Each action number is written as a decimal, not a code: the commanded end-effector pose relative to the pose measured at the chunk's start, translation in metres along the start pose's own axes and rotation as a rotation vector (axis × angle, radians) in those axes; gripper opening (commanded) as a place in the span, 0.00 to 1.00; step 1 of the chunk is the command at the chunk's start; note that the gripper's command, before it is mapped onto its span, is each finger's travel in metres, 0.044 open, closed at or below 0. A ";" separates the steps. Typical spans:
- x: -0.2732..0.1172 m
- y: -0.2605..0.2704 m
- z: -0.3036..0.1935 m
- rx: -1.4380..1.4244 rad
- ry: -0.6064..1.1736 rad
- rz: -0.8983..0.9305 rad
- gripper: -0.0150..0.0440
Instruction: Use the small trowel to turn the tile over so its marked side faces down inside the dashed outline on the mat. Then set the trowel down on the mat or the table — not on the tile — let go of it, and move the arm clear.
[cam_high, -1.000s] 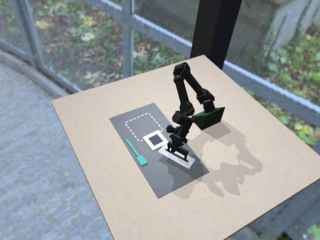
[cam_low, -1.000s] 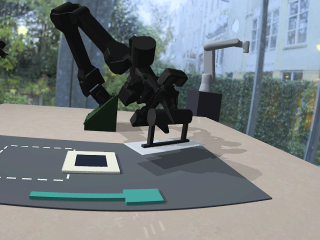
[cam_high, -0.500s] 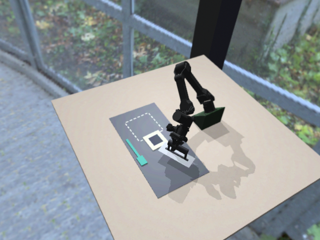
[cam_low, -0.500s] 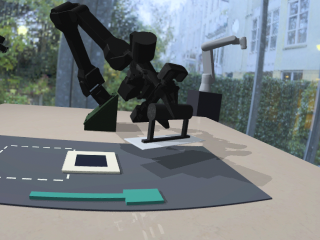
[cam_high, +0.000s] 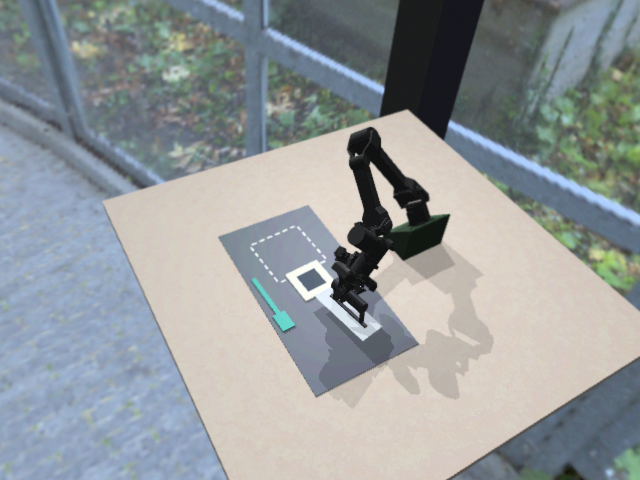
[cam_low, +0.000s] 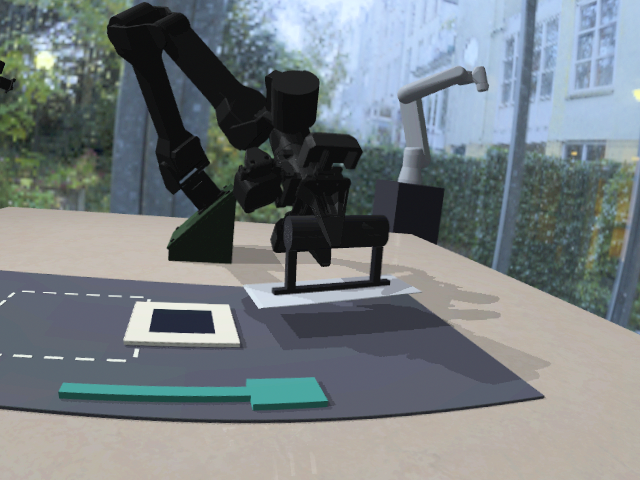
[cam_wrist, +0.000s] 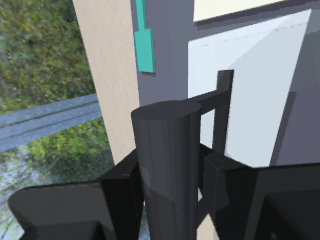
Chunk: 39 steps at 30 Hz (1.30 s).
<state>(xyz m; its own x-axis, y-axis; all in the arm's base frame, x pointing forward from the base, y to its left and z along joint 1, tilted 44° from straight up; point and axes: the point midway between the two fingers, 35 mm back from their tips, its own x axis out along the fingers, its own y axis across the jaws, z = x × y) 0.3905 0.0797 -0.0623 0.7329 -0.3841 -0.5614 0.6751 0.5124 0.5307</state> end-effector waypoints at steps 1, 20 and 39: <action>0.000 0.006 0.003 0.093 -0.050 0.029 0.25; 0.011 -0.005 0.004 0.092 -0.050 0.028 0.25; 0.027 -0.024 0.007 0.091 -0.051 0.029 0.25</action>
<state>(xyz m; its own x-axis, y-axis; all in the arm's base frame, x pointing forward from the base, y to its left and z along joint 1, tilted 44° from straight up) 0.3939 0.0520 -0.0857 0.7480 -0.4202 -0.5138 0.6635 0.4518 0.5964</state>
